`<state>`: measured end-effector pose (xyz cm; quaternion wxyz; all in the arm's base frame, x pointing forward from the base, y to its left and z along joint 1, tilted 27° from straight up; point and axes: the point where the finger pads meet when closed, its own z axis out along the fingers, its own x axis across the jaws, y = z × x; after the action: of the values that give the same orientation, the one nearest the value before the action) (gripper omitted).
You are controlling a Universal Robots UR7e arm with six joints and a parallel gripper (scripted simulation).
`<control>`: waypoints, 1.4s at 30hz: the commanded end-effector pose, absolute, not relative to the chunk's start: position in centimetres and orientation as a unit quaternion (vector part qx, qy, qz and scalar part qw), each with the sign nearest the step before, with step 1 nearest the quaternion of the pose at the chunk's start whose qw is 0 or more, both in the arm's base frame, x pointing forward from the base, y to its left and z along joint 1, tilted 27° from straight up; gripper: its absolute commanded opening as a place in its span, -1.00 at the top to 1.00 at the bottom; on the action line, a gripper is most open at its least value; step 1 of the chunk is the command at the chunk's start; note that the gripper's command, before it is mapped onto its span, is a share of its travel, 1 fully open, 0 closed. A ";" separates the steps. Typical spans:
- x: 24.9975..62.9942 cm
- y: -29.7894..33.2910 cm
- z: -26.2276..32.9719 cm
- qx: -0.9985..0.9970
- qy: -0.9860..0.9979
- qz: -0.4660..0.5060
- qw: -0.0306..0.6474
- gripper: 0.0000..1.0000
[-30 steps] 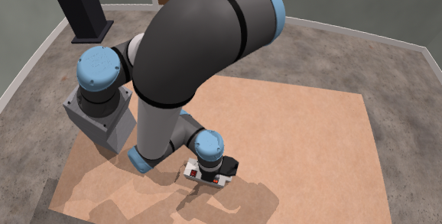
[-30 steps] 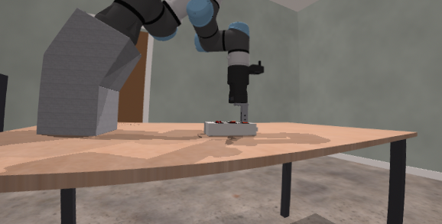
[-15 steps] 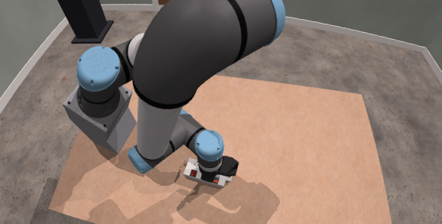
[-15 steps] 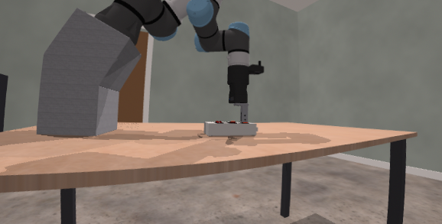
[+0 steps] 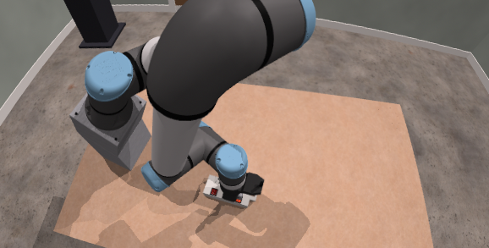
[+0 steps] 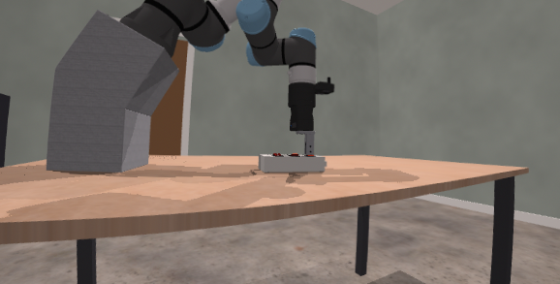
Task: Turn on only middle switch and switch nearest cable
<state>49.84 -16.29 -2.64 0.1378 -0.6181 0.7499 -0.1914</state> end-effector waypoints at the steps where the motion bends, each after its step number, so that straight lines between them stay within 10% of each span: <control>1: 49.8 -16.3 -2.5 -0.618 0.750 -0.190 0.138 1.00; 39: 48.1 -15.8 0.8 -0.618 0.750 -0.190 0.138 1.00; 40: 48.1 -15.8 0.8 -0.618 0.750 -0.190 0.138 -1.00; 42: 48.1 -15.8 0.8 -0.618 0.750 -0.190 0.138 -1.00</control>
<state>48.13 -15.83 0.74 0.1381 -0.6183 0.7502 -0.1894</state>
